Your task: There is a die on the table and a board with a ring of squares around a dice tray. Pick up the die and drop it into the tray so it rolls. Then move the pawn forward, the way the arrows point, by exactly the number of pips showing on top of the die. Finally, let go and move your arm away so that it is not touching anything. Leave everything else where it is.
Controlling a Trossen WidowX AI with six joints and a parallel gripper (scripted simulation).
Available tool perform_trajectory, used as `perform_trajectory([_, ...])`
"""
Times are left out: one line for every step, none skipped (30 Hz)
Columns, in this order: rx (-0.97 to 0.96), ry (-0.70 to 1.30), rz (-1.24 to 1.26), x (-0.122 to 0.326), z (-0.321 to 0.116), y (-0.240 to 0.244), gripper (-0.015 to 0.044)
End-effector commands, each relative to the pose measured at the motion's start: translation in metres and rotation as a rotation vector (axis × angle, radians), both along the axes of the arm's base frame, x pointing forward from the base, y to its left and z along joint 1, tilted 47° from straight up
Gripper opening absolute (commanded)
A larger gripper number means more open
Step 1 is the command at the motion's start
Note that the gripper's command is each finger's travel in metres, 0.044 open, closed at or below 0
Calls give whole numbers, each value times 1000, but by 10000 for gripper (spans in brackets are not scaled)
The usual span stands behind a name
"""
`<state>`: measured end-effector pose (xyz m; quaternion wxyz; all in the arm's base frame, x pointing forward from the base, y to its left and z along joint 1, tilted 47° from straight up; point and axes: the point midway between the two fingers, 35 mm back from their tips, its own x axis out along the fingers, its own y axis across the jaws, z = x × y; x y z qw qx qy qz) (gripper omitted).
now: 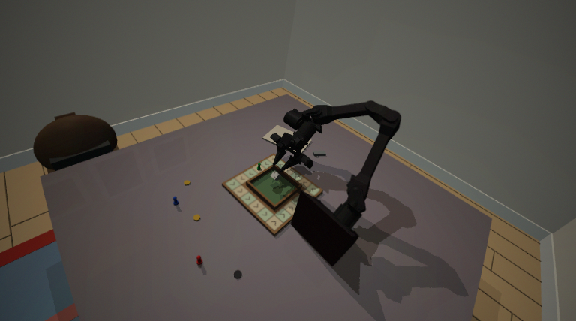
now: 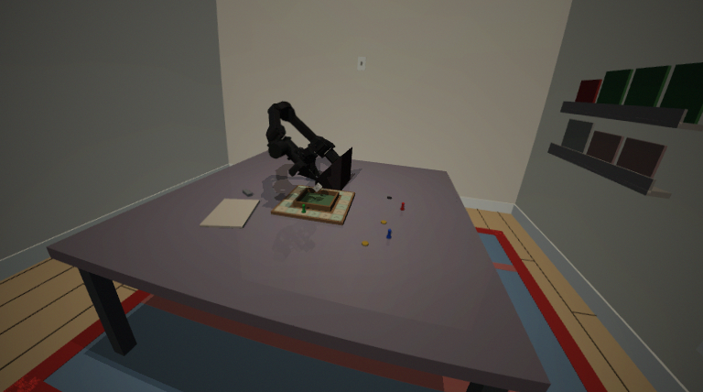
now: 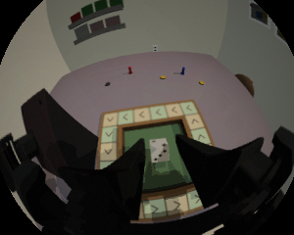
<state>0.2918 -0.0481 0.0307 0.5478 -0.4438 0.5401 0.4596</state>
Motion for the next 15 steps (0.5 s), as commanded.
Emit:
perform_trajectory([2,0,1,2,9,9,263])
perform_trajectory([5,2,3,3,18,20,289])
perform_trajectory([7,3,4,3,25,27,315])
perform_trajectory([8,4,5,3,27,29,341])
perform_trajectory([8,4,5,3,27,29,368])
perform_trajectory([8,4,5,3,27,29,394])
perform_trajectory([8,4,5,3,27,29,420])
perform_trajectory([-7,14,2,2,25,29,440])
perform_trajectory([-52,41,-7,1,20,28,440])
perform_trajectory([-131,83,-18,-1,13,26,440])
perform_trajectory([-232,125,-27,-3,5,23,440])
perform_trajectory([-338,156,-31,-4,-2,21,440])
perform_trajectory([-447,177,-30,-5,-7,19,440])
perform_trajectory([-558,185,-24,-4,-11,17,440])
perform_trajectory([-668,182,-12,-2,-14,17,440])
